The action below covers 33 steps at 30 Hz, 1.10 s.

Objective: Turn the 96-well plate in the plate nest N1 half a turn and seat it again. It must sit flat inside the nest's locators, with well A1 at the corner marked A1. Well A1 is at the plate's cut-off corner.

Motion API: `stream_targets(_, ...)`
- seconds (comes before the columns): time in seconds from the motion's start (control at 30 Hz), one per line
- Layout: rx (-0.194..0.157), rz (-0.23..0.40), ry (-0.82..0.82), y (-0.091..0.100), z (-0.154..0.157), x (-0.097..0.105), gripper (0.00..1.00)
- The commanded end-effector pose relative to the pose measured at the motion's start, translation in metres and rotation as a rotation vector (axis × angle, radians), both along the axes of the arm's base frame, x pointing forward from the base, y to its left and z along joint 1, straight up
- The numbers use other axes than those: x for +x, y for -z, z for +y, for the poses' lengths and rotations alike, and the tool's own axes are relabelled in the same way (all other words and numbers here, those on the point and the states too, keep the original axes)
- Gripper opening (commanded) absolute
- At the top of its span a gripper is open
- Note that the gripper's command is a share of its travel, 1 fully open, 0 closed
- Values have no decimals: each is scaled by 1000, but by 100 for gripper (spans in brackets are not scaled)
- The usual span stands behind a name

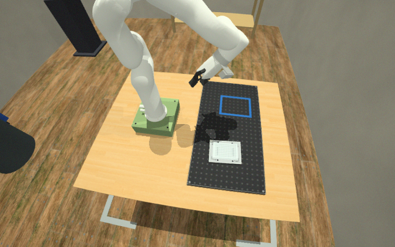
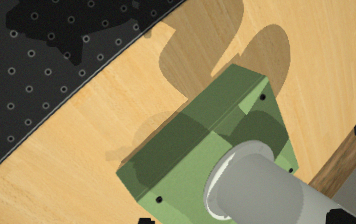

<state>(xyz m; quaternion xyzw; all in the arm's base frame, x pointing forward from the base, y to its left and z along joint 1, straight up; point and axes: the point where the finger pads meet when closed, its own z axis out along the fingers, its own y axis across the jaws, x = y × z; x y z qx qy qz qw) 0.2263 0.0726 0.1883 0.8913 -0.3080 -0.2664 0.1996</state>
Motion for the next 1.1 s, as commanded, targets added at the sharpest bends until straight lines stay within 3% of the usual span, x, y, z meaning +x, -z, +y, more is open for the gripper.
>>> stream_targets(0.0,89,-62,-55,-2,-2,20,100)
stream_targets(0.07,104,-72,-65,-3,-4,26,100)
stream_targets(0.13,148,-107,-100,-4,-6,36,100)
stream_targets(0.2,161,-117,-110,-5,-7,42,100)
stream_targets(0.3,213,-164,-158,-8,-11,56,100)
stream_targets(0.4,213,-164,-158,-8,-11,57,100)
stream_targets(0.47,250,-202,-199,-10,-14,67,100)
stream_targets(0.73,328,-302,-309,-19,-26,97,100)
stream_targets(1.0,363,-363,-380,-27,-34,116,100)
stream_targets(1.07,381,-403,-430,-31,-39,124,100)
